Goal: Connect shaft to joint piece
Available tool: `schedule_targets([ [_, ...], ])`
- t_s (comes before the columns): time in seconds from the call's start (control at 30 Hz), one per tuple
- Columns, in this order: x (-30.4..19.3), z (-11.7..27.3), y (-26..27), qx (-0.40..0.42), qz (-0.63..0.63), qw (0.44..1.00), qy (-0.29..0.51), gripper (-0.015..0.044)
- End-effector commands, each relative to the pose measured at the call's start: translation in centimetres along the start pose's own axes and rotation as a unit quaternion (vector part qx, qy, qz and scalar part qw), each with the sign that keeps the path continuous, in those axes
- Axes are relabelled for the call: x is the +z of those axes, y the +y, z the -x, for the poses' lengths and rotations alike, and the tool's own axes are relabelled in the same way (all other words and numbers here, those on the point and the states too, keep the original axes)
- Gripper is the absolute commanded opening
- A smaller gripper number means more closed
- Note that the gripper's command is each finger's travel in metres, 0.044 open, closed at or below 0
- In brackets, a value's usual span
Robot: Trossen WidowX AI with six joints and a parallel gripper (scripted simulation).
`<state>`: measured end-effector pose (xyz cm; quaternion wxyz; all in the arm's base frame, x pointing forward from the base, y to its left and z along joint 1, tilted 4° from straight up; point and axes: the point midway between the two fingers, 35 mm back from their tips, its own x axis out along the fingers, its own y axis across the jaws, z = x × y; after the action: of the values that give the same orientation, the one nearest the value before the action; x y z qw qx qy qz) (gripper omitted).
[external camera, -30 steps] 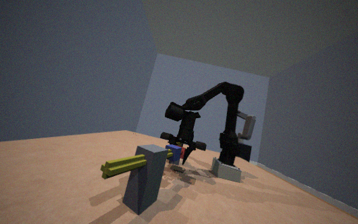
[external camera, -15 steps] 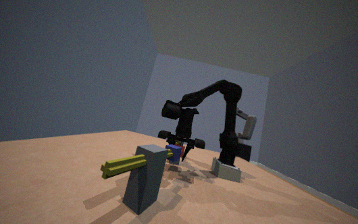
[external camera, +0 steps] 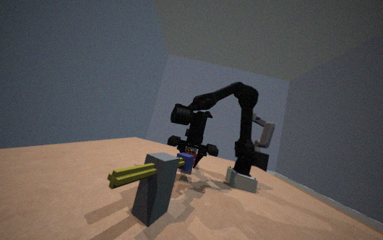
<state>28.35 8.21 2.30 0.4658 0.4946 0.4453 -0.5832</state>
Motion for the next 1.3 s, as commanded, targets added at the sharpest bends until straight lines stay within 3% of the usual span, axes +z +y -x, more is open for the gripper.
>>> schedule_targets([
  [0.0,0.00,0.03,0.05,0.001,0.005,1.000,-0.003,0.0000],
  [0.33,0.00,0.01,0.01,0.000,0.000,1.000,0.000,0.0000],
  [0.5,0.00,0.01,0.01,0.000,0.000,1.000,0.000,0.0131],
  [0.6,0.00,0.01,0.01,0.000,0.000,1.000,0.000,0.0147],
  [0.97,0.00,0.01,0.01,0.000,0.000,1.000,0.000,0.0436],
  [1.27,0.00,0.01,0.01,0.000,0.000,1.000,0.000,0.0440],
])
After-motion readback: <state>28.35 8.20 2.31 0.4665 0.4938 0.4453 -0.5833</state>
